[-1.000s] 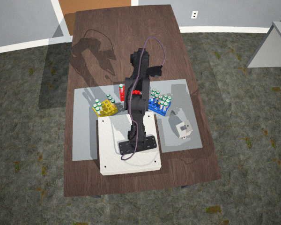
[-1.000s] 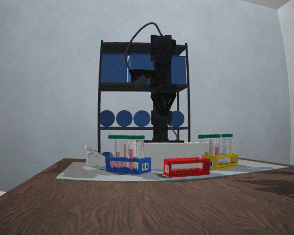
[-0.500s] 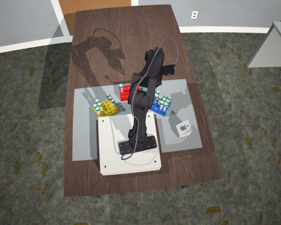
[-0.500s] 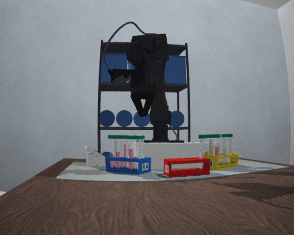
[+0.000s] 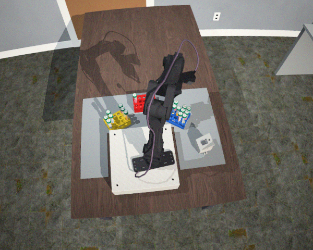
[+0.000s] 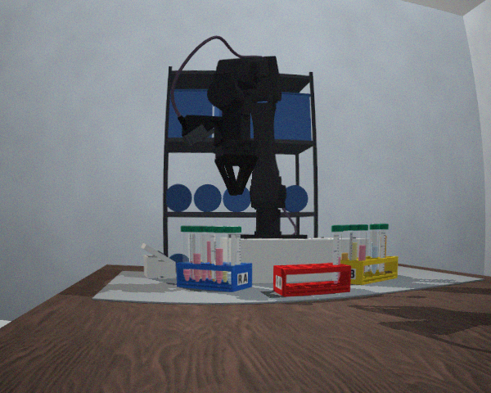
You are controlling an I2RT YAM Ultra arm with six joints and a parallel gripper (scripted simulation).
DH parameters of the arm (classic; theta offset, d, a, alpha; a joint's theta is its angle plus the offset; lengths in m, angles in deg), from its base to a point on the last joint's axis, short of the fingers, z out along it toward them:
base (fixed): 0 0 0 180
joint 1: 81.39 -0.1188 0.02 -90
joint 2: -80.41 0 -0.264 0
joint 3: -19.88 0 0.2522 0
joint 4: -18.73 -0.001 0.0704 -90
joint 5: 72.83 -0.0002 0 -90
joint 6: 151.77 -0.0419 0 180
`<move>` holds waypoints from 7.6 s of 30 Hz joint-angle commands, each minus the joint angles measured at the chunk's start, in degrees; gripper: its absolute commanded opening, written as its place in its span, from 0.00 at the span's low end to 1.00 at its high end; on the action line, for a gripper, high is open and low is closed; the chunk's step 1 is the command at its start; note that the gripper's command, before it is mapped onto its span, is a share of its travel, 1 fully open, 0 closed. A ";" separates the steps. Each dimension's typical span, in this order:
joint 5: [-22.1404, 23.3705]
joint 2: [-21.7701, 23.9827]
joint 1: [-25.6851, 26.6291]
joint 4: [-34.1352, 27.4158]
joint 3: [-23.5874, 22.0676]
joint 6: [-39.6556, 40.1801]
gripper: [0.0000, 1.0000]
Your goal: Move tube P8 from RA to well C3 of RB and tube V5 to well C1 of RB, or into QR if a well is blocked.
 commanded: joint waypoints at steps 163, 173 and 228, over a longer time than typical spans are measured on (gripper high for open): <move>-0.01 0.75 -0.54 9.02 -7.24 -0.57 0.00; -0.02 1.34 -0.33 6.81 -5.62 -0.50 0.00; 0.04 2.85 -1.52 0.73 -2.86 -1.34 0.00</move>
